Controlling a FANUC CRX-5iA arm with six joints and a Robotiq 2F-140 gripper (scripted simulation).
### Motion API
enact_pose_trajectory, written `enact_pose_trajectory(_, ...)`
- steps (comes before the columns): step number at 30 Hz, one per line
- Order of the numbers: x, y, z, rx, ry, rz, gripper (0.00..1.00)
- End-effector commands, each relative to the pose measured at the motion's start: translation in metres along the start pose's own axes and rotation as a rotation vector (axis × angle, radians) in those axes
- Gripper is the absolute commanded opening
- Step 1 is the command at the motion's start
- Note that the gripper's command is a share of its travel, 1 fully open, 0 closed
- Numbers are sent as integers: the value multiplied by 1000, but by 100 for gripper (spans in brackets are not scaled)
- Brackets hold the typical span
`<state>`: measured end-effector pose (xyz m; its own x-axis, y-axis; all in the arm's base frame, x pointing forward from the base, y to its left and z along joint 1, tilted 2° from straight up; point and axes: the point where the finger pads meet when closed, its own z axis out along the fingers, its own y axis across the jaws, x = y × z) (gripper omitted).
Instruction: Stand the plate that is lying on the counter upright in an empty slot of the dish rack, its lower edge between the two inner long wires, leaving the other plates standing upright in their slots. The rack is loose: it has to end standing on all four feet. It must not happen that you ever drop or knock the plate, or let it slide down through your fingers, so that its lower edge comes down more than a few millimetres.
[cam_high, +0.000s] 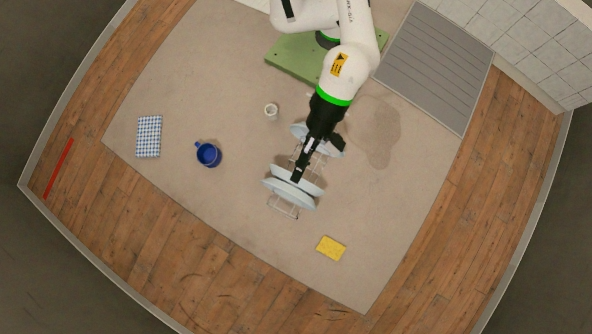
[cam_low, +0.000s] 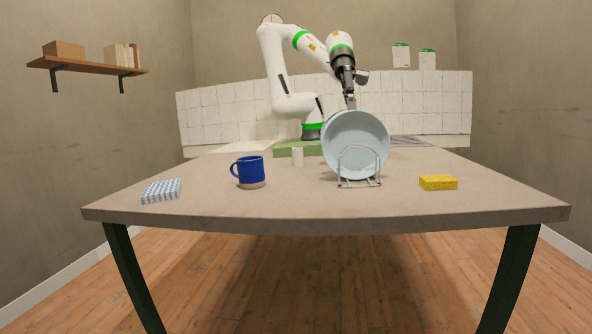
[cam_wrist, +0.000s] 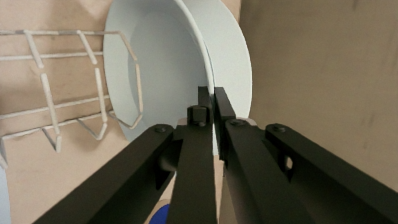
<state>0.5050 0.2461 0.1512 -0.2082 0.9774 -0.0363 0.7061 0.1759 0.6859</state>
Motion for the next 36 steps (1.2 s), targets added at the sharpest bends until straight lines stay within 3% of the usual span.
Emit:
enact_pose_trajectory(1,0,1,0,-2,1,0,10)
enact_pose_trajectory(8,0,1,0,-2,1,0,10)
enact_pose_trajectory(9,0,1,0,-2,1,0,24)
enact_pose_trajectory(36,0,1,0,-2,1,0,24)
